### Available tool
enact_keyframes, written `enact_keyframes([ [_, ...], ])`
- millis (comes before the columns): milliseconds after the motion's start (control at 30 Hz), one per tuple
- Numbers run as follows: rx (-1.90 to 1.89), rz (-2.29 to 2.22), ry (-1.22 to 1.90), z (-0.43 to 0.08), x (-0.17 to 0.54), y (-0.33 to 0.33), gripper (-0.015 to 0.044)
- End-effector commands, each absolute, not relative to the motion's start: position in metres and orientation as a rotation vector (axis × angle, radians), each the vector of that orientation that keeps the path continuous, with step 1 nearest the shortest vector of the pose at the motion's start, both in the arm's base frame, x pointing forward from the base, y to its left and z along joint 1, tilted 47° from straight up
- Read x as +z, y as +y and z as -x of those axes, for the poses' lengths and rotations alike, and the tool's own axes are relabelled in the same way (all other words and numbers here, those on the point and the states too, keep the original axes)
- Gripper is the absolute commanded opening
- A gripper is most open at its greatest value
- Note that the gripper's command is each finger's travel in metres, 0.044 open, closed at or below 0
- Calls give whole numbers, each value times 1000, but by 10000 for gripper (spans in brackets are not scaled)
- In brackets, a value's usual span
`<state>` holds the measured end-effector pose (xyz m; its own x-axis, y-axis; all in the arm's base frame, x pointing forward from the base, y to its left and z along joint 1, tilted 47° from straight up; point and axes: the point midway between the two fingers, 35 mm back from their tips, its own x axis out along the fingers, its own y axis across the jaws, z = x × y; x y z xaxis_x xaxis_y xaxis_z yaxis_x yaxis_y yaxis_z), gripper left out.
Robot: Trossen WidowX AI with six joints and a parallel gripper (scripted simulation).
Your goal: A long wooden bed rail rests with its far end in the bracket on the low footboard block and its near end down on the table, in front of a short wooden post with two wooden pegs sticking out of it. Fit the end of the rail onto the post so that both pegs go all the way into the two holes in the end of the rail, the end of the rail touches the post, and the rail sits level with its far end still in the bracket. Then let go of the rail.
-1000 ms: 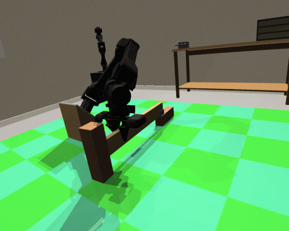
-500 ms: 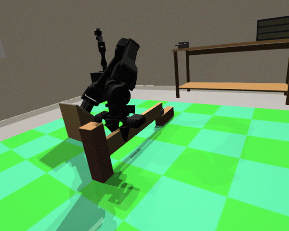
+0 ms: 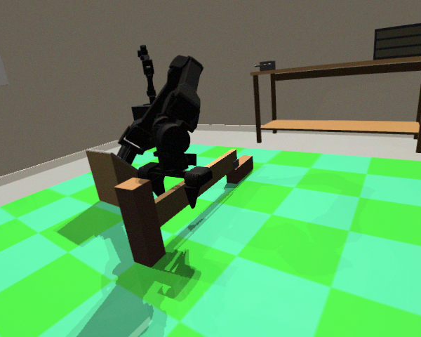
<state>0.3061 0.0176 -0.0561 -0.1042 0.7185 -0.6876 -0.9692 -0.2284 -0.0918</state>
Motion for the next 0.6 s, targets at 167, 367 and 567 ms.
enact_keyframes([
  [167,1661,742,460,-302,-14,16,440],
  [367,1661,742,460,-302,-14,16,440],
  [567,1661,742,460,-302,-14,16,440],
])
